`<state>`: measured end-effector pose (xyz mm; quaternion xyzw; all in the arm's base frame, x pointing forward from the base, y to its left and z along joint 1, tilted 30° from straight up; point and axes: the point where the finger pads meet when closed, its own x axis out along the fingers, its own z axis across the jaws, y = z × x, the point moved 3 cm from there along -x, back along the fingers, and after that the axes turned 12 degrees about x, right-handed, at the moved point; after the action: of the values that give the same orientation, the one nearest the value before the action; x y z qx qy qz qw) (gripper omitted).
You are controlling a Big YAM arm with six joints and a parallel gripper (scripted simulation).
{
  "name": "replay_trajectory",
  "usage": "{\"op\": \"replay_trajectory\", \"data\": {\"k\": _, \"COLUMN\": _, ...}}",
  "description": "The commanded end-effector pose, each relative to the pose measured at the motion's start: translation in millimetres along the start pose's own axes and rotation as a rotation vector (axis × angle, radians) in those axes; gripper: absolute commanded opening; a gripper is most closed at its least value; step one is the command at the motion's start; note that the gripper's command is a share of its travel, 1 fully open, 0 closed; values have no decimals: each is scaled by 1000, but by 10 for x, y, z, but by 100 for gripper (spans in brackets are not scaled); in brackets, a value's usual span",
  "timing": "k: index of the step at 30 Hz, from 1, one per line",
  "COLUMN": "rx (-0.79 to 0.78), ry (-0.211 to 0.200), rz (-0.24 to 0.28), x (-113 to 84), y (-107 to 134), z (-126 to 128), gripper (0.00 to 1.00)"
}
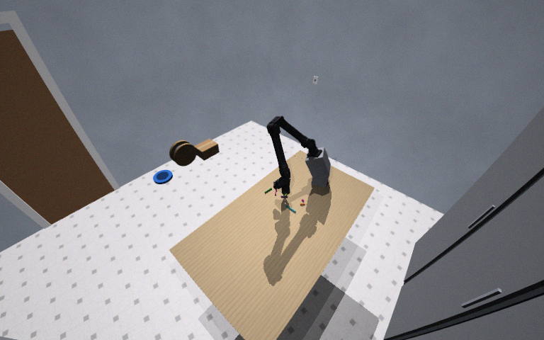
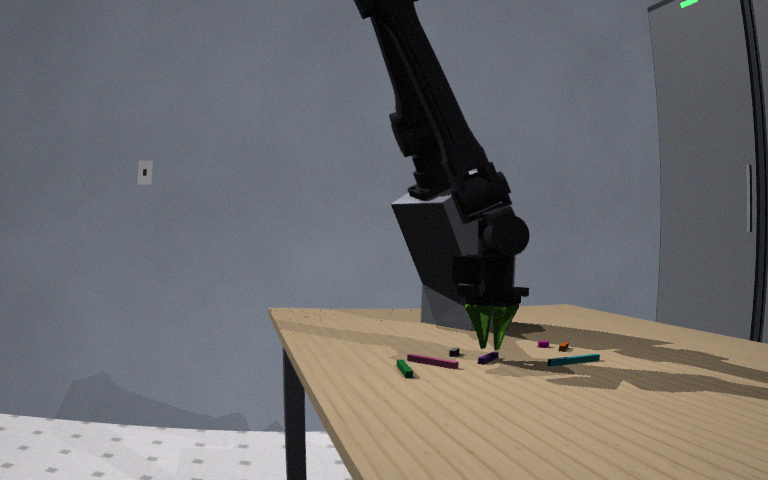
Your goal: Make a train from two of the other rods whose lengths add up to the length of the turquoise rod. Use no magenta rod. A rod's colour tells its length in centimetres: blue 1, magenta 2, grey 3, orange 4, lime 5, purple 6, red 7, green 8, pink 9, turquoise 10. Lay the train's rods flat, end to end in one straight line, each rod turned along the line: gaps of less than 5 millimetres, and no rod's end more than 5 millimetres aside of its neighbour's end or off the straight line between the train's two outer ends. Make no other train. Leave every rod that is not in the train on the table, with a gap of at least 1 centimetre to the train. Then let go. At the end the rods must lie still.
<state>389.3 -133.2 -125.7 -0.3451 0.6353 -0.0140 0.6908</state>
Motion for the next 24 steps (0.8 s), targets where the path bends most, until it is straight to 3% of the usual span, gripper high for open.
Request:
{"op": "replay_trajectory", "data": {"k": 1, "rx": -9, "ry": -3, "rz": 2, "x": 1, "y": 88, "z": 25, "gripper": 22}}
{"op": "replay_trajectory", "data": {"k": 24, "rx": 0, "ry": -4, "rz": -6, "x": 70, "y": -3, "z": 16, "gripper": 22}}
